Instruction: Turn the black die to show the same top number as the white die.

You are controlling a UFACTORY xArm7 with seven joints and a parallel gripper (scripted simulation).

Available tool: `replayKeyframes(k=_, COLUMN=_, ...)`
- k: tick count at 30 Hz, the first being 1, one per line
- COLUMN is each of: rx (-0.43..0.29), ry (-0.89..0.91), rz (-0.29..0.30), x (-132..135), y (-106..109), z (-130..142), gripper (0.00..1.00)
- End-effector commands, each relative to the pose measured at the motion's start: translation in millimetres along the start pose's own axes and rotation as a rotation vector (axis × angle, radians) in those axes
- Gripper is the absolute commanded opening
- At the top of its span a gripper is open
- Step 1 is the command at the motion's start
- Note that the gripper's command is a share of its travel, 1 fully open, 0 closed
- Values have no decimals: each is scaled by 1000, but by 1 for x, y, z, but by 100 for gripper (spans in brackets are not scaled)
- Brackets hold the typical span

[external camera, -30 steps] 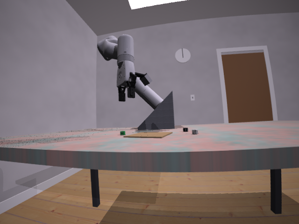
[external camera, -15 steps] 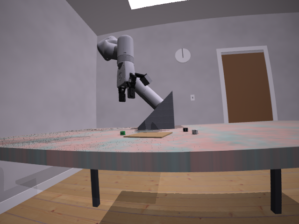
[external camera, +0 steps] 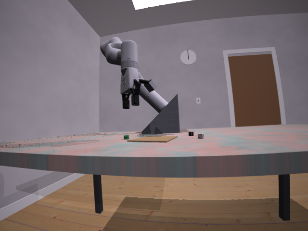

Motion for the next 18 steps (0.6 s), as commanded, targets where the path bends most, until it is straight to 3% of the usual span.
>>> replayKeyframes(k=1, rx=-3, ry=0, rz=-3, x=4, y=-19, z=1, gripper=100)
replayKeyframes(k=10, rx=-3, ry=0, rz=-3, x=5, y=-84, z=0, gripper=100)
replayKeyframes(k=18, rx=-3, ry=0, rz=-3, x=5, y=-95, z=0, gripper=100)
Point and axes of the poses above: the point where the finger pads meet when closed, its own y axis back along the fingers, its own x axis across the jaws, z = x × y, the point moved 6 cm from there along y, back along the fingers, and after that the axes turned 7 degrees about y, right-handed, at the moved point
